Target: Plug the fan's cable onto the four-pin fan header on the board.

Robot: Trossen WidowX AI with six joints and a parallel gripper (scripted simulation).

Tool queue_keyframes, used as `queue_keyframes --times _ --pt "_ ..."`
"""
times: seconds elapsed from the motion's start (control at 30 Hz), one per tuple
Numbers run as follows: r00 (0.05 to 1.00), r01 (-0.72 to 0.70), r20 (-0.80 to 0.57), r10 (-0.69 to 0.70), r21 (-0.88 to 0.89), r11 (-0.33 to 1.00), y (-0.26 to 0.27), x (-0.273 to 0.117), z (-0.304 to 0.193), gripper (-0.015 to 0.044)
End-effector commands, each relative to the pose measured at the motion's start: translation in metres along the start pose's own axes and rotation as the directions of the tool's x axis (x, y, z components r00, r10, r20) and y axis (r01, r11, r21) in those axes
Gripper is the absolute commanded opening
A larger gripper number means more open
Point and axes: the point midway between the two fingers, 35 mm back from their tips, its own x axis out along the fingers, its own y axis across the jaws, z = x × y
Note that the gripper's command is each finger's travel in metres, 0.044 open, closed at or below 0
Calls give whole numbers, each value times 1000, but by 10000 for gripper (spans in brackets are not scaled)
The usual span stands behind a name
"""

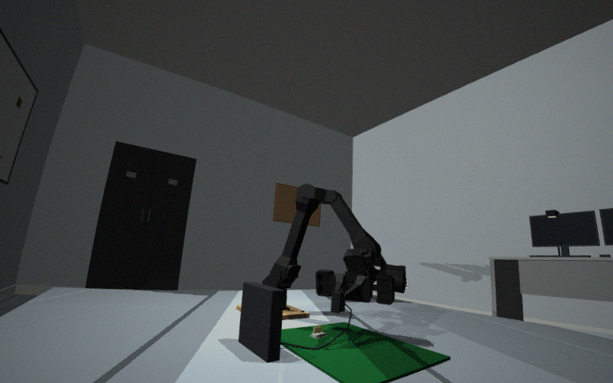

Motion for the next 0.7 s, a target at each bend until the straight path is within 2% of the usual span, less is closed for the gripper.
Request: queue_keyframes --times 0.0,0.67 --pt "1000 1 -1 -1 -1 1000 0 1 -5 0" --pt "1000 1 -1 -1 -2 1000 0 3 -18 0"
